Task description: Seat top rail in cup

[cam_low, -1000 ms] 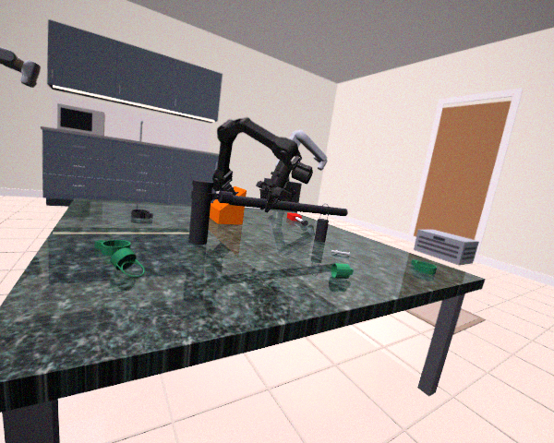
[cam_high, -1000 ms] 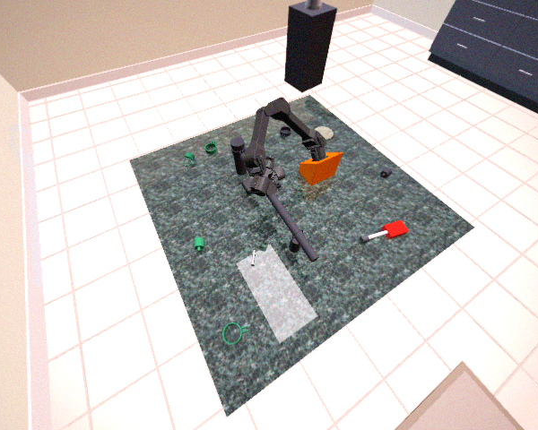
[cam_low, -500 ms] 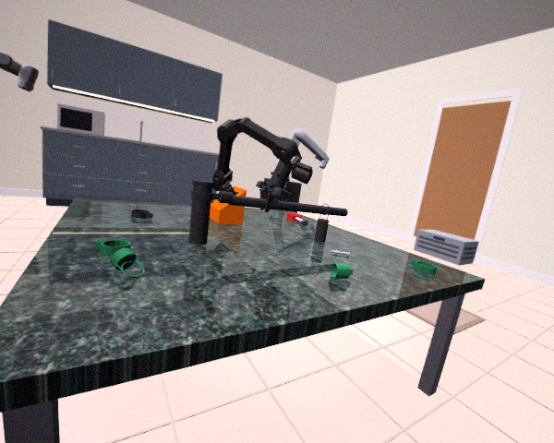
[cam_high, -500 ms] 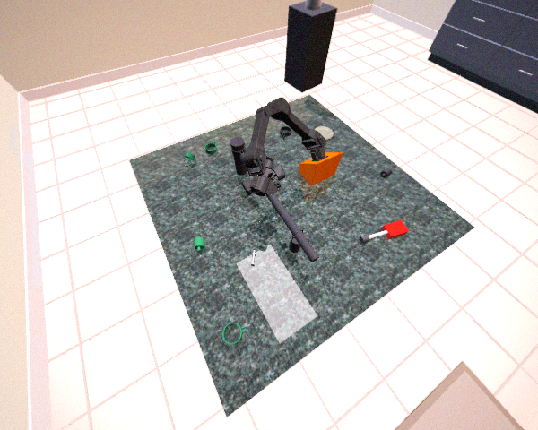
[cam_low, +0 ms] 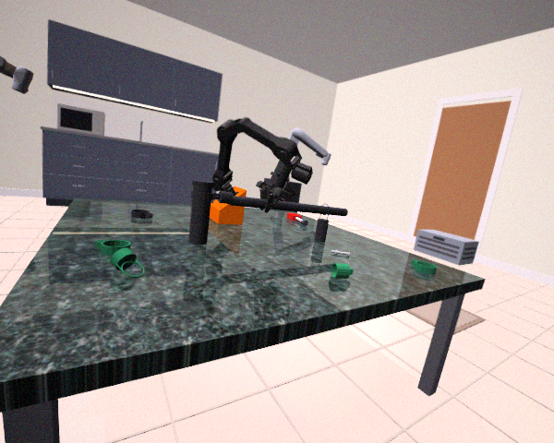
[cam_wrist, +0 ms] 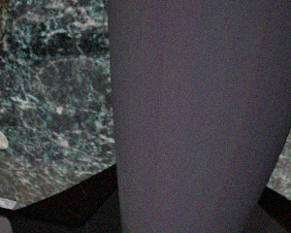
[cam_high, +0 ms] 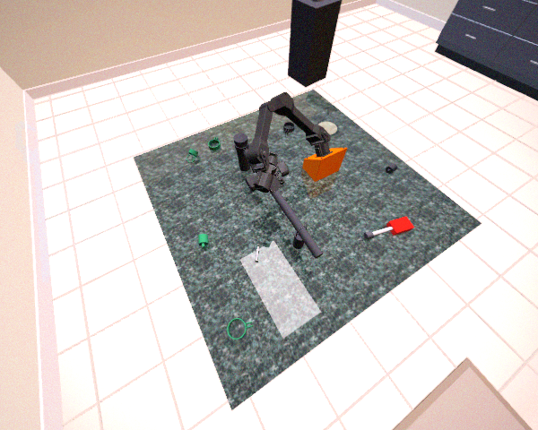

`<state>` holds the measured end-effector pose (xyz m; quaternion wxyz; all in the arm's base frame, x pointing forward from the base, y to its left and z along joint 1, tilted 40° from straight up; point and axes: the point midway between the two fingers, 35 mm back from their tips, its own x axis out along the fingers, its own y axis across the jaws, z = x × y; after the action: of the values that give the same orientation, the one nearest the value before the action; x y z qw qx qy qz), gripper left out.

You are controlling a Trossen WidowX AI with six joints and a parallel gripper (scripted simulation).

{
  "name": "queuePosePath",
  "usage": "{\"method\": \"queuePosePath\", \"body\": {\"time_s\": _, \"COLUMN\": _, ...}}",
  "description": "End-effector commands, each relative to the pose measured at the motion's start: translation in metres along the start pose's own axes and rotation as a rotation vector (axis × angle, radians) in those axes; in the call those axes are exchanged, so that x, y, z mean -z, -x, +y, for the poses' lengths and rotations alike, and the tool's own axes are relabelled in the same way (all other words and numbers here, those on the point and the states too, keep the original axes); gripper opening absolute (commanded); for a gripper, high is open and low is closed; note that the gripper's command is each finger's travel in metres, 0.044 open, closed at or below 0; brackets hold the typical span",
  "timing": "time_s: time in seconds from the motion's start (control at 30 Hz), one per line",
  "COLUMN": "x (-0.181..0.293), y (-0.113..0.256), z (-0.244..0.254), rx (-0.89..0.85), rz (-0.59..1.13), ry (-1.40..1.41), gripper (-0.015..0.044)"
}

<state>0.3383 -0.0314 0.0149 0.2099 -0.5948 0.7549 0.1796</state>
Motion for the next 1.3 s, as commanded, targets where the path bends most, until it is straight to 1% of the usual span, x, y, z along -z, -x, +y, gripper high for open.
{"method": "queuePosePath", "body": {"time_s": 0.0, "x": 0.006, "y": 0.002, "z": -0.001, "rx": 0.007, "rz": 0.005, "ry": -0.001, "gripper": 0.0000}}
{"method": "queuePosePath", "body": {"time_s": 1.0, "x": 0.015, "y": 0.009, "z": -0.006, "rx": 0.007, "rz": 0.005, "ry": -0.001, "gripper": 0.0000}}
{"method": "queuePosePath", "body": {"time_s": 1.03, "x": 0.002, "y": 0.002, "z": 0.000, "rx": -0.019, "rz": -0.014, "ry": 0.001, "gripper": 0.0000}}
{"method": "queuePosePath", "body": {"time_s": 1.27, "x": 0.002, "y": 0.002, "z": 0.000, "rx": -0.019, "rz": -0.014, "ry": 0.001, "gripper": 0.0000}}
